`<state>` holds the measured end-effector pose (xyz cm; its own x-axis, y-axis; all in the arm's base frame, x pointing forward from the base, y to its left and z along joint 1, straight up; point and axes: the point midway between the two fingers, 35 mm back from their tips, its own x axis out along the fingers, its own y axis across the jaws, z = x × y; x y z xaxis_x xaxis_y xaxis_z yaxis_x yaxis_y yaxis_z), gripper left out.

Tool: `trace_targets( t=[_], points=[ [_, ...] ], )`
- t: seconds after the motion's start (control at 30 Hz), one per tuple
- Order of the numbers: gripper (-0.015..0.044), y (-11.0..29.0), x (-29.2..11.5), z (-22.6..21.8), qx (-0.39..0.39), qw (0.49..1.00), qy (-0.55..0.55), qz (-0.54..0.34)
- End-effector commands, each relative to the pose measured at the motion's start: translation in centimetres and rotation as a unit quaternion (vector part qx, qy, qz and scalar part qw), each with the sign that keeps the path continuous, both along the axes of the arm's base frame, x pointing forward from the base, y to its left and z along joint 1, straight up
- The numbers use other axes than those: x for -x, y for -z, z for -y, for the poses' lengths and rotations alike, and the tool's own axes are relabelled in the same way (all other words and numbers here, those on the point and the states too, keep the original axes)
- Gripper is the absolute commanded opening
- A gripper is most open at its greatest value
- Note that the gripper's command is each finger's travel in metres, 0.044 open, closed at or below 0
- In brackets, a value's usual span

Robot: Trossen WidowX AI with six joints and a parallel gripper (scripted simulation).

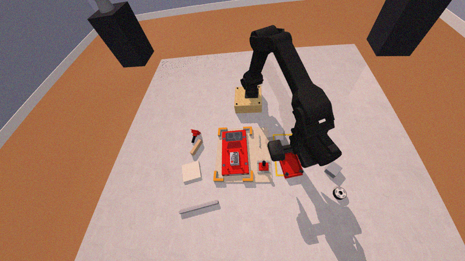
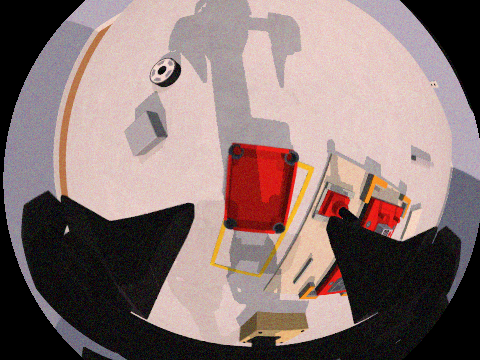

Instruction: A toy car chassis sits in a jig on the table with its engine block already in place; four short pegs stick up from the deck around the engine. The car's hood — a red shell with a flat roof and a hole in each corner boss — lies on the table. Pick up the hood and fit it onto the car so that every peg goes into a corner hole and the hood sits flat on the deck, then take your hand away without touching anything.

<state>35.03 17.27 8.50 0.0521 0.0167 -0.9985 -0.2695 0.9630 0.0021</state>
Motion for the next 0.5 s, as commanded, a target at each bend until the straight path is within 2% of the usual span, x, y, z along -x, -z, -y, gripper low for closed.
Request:
trace_targets(
  t=[0.0, 0.47],
  points=[
    [0.044, 0.7, -0.2, -0.1, -0.002, 1.0, -0.003, 0.019],
    [0.044, 4.1, -1.0, -1.1, -0.054, 0.969, -0.019, 0.24]
  ],
)
